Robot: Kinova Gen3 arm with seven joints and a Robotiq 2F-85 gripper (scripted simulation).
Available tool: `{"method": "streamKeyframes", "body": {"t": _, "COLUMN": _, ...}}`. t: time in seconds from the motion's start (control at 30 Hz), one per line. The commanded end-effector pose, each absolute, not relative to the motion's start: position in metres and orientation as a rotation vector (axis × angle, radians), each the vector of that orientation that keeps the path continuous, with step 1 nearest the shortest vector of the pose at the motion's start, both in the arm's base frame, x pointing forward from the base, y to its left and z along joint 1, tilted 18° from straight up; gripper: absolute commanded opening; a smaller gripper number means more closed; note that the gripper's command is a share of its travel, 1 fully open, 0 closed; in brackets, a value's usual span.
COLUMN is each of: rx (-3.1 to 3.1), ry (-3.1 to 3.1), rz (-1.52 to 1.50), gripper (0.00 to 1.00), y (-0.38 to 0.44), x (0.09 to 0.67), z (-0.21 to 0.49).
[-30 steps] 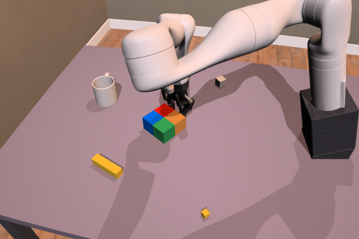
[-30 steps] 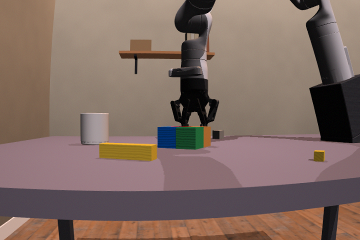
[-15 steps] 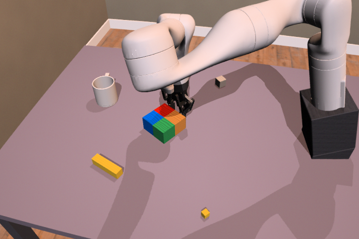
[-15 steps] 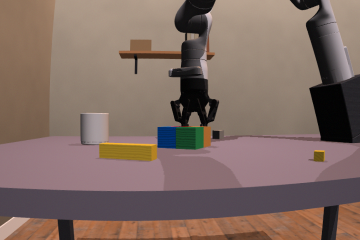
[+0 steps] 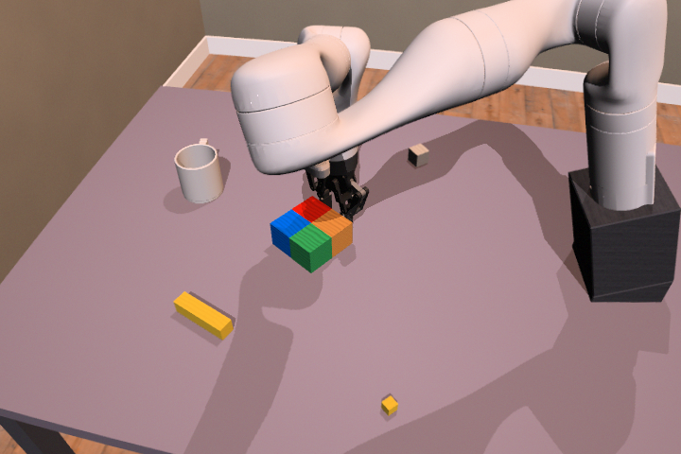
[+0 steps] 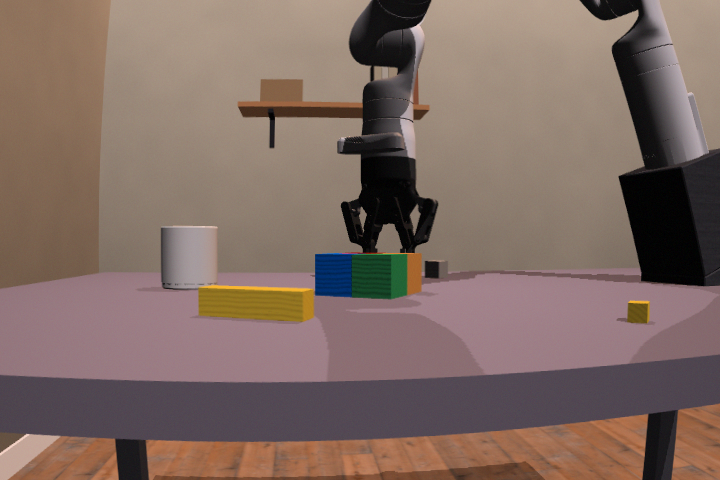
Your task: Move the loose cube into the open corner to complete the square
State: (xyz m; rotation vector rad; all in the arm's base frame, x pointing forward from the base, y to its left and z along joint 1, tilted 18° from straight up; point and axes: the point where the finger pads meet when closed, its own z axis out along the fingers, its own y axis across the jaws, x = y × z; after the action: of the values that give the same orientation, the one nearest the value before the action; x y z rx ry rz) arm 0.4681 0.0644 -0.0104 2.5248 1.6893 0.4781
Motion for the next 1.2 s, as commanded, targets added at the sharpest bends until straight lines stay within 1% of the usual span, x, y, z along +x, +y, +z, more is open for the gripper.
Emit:
{"method": "streamKeyframes", "body": {"t": 0.0, "rx": 2.523, "ry": 1.681, "rz": 0.474, "gripper": 0.53, "y": 0.064, "x": 0.47, "z": -0.01}}
{"method": "streamKeyframes", "body": {"t": 0.87, "rx": 2.524, "ry": 1.681, "rz": 0.472, "gripper": 0.53, "y": 0.054, "x": 0.465, "z": -0.01}}
{"method": "streamKeyframes", "body": {"t": 1.17, "rx": 2.526, "ry": 1.68, "rz": 0.469, "gripper": 0.53, "y": 0.053, "x": 0.461, "z": 0.001}}
